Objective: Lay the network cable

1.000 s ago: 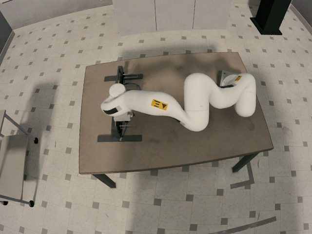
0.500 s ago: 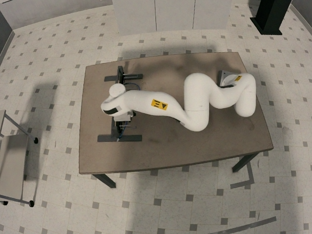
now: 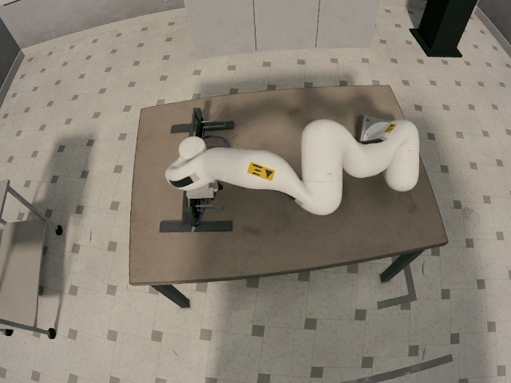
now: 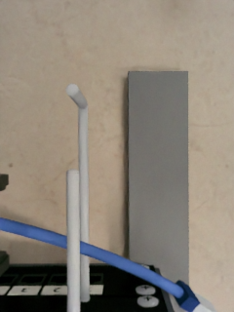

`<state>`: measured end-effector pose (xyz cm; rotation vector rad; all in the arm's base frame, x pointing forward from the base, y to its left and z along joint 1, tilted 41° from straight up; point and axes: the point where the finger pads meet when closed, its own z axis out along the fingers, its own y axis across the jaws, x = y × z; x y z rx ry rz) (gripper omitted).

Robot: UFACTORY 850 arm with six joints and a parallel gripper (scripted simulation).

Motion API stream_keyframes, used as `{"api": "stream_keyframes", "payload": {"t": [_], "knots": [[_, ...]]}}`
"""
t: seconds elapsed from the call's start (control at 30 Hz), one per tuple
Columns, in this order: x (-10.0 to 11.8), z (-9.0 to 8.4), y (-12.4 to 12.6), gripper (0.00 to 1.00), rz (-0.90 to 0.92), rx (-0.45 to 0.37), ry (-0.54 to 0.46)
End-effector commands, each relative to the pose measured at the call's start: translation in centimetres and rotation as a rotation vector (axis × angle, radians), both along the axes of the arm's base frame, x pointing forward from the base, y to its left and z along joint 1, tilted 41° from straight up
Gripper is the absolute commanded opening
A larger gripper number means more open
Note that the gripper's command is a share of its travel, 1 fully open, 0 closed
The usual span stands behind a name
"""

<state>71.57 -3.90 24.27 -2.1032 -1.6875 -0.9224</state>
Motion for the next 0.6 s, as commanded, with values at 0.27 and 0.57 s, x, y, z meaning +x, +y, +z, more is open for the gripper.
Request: {"api": "stream_keyframes", "payload": {"t": [0.27,0.57], "knots": [[0.07,0.19,-0.16,0.35,-0.002,-0.002,-0.003],[-0.25,1.01,-0.79,0.35,-0.002,-0.002,-0.003]]}}
